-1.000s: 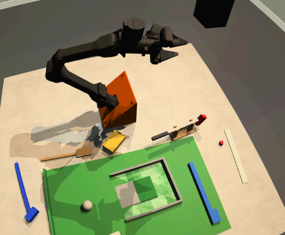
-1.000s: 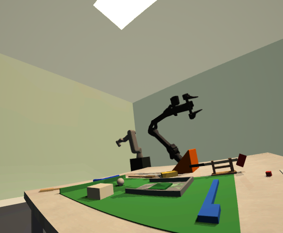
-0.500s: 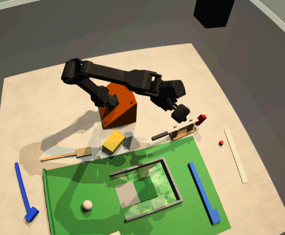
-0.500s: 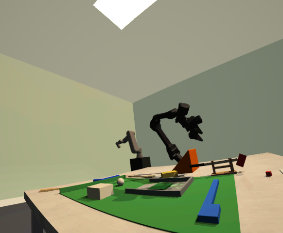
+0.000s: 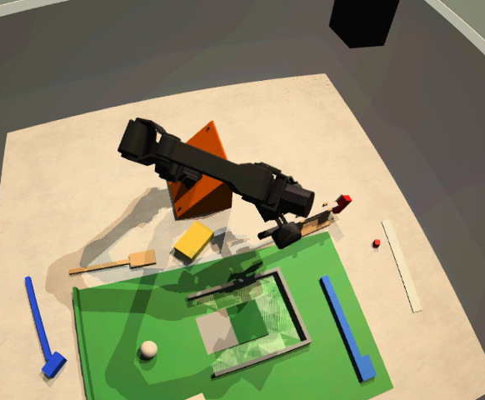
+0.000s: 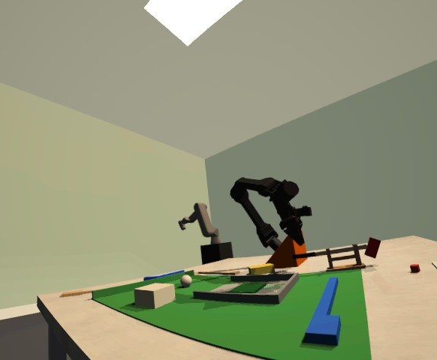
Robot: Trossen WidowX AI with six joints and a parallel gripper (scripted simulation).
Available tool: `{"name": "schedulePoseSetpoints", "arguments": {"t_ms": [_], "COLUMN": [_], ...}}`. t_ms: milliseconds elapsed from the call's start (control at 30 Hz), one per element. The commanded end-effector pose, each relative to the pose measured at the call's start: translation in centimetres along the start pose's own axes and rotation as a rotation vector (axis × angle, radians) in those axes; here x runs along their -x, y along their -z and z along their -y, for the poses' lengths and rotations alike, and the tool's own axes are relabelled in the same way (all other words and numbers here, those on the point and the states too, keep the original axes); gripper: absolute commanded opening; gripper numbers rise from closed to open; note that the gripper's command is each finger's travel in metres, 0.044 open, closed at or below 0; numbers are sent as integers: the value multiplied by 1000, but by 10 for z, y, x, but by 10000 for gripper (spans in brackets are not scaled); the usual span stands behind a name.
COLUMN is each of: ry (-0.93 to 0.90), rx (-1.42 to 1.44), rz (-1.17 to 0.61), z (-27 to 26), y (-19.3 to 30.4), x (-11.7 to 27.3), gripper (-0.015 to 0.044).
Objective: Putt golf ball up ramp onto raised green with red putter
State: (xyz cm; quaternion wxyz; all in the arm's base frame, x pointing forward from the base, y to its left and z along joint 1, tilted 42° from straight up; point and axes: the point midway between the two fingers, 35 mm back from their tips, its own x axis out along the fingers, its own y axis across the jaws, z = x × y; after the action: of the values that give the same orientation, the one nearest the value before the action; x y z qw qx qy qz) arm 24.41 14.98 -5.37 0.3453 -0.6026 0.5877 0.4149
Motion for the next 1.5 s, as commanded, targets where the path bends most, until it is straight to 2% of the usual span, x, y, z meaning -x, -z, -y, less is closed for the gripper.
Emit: {"name": "schedulePoseSetpoints", "arguments": {"t_ms": [0, 533, 1467], "ry": [-9, -9, -8], "rx": [-7, -7, -7], "rz": [-16, -18, -18], "z": [-3, -4, -5], "y": [6, 18, 25], "x": [-10, -47, -70], "gripper": [440, 440, 440]}}
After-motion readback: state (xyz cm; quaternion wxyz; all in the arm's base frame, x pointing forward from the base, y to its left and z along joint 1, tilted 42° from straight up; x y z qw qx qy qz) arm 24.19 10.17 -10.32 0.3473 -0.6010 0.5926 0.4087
